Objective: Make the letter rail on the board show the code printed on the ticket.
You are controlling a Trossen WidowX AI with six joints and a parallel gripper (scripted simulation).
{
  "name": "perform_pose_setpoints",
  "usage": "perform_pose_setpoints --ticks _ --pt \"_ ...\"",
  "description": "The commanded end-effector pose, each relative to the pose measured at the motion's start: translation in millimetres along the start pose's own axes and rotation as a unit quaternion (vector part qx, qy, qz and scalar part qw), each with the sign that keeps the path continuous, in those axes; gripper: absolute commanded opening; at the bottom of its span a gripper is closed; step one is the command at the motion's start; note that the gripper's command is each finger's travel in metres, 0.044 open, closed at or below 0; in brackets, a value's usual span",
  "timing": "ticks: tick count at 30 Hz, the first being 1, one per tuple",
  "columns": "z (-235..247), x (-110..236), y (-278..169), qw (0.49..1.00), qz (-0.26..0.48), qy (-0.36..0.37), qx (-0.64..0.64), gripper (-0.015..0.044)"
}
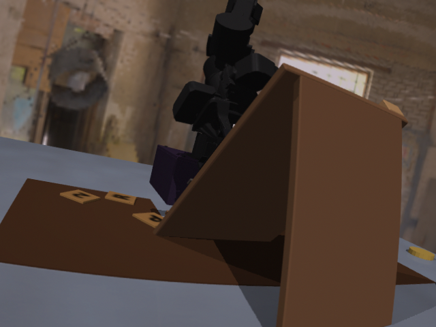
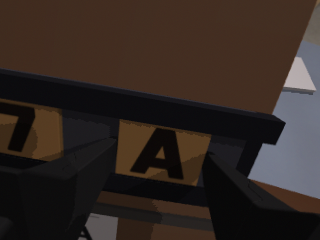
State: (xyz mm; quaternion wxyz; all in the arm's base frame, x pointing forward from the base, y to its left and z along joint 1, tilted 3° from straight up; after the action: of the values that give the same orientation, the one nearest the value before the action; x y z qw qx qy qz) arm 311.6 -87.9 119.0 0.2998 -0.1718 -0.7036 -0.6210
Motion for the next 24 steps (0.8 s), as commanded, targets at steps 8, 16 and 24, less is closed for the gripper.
perform_pose_setpoints --ticks 8,16,24 --pt "7.7 0.9 1.0 1.000 -0.001 -0.002 -0.002 0.0000" --pt "13.1 0.7 1.6 1.000 -0.001 -0.002 -0.002 0.0000" --pt "18.4 0.6 2.3 1.000 -0.001 -0.002 -0.003 0.0000"
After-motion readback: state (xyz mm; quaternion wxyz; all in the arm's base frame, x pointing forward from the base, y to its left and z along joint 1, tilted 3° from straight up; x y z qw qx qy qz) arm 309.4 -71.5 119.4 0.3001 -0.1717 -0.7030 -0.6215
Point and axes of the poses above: the point midway between the two fingers, 35 mm back from their tips, its own x axis back along the fingers, its own z axis across the jaws, y = z × x, the point moved 6 cm from there along x, back along the fingers, and after that the axes turned 6 degrees about x, right-handed, at the moved point
